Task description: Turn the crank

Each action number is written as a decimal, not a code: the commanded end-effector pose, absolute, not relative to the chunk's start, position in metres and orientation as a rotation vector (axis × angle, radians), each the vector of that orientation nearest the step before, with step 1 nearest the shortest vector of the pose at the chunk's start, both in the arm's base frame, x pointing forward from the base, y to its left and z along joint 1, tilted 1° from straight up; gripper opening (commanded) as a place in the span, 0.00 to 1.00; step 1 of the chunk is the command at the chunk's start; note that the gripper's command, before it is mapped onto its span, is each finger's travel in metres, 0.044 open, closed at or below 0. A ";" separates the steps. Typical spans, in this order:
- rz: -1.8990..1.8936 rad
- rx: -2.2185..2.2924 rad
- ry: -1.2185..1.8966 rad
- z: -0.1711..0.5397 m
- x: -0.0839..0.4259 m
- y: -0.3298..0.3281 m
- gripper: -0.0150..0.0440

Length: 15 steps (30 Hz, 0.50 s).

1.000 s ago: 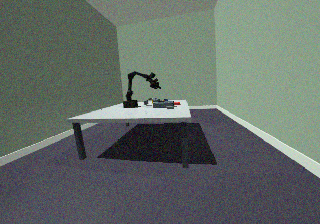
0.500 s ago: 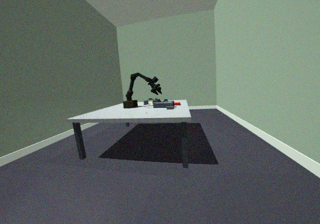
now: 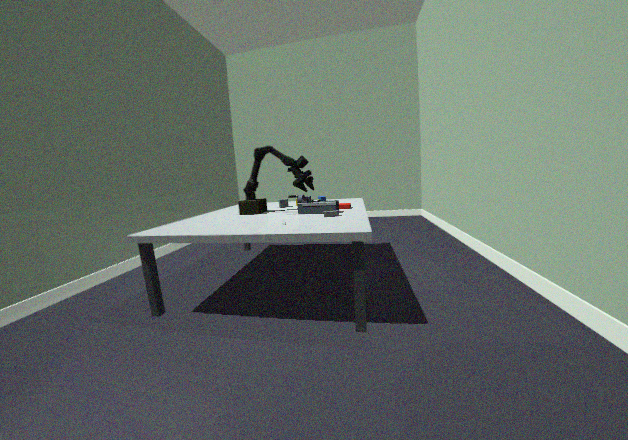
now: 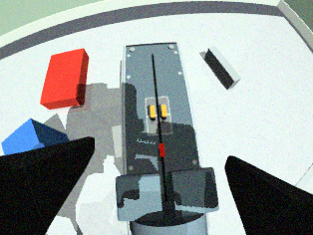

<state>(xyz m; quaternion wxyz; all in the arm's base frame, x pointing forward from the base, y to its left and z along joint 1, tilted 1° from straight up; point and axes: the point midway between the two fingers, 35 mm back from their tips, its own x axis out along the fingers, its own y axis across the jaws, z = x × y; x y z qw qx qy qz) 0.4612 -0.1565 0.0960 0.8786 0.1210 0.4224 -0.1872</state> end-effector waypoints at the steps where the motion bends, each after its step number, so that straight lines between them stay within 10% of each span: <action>1: -0.397 0.255 0.878 0.096 0.461 -0.157 1.00; 15: -0.386 0.249 0.877 0.144 0.457 -0.157 1.00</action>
